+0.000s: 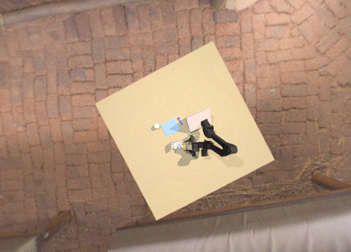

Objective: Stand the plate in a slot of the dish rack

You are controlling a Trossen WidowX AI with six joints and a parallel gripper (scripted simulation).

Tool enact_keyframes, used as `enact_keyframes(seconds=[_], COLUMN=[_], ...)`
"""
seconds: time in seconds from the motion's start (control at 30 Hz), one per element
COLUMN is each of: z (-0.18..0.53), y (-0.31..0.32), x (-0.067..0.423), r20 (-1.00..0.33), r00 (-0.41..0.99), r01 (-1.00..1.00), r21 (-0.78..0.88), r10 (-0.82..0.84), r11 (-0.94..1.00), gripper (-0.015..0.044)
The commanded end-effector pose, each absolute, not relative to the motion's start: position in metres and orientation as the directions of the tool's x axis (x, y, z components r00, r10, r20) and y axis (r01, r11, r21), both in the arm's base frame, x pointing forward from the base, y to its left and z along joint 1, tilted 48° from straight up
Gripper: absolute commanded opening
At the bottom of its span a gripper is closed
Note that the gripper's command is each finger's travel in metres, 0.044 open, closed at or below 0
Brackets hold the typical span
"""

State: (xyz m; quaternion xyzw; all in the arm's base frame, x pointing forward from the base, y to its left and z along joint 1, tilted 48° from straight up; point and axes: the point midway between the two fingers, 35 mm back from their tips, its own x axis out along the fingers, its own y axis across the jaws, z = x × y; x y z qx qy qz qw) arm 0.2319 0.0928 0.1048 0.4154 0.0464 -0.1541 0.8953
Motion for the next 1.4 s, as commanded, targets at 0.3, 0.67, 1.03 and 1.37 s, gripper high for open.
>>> enact_keyframes(seconds=[0.3,0.67,1.03,1.37], z=[0.097,0.086,0.087,0.087], y=[0.088,0.097,0.097,0.097], x=[0.243,0.242,0.243,0.243], r20=[-0.211,-0.216,-0.213,-0.213], r00=[0.948,0.948,0.948,0.948], r01=[0.315,0.316,0.315,0.315], r21=[0.729,0.725,0.730,0.730], r10=[-0.238,-0.234,-0.237,-0.237], r11=[0.608,0.612,0.606,0.606], gripper=[0.0000,0.0000,0.0105,0.0368])
